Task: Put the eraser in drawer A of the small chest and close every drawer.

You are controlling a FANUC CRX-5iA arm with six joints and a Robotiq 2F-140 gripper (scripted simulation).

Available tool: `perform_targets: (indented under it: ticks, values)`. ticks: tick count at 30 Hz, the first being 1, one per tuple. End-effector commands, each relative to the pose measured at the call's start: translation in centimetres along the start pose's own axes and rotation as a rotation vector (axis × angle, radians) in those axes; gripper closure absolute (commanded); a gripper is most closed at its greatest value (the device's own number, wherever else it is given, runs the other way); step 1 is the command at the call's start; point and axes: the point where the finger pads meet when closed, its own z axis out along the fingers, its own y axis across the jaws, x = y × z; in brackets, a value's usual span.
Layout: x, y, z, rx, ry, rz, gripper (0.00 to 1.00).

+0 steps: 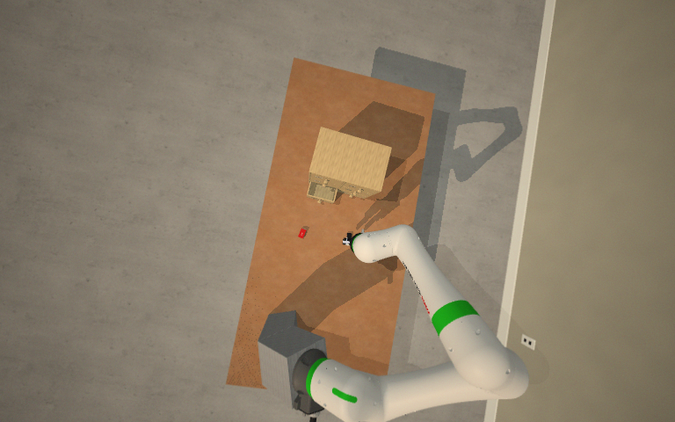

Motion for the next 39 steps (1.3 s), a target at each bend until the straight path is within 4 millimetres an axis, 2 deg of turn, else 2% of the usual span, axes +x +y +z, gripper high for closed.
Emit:
perform_targets:
  ticks: [1, 6, 18, 26, 39]
  values:
    - [0.0, 0.0, 0.2, 0.0, 0.0, 0.0, 0.77]
    - [0.0, 0.0, 0.6, 0.0, 0.0, 0.0, 0.77]
    - [0.0, 0.0, 3.6, 0.0, 0.0, 0.0, 0.77]
    - [0.0, 0.0, 4.7, 0.0, 0.0, 0.0, 0.77]
    - [0.0, 0.0, 5.1, 0.0, 0.0, 0.0, 0.77]
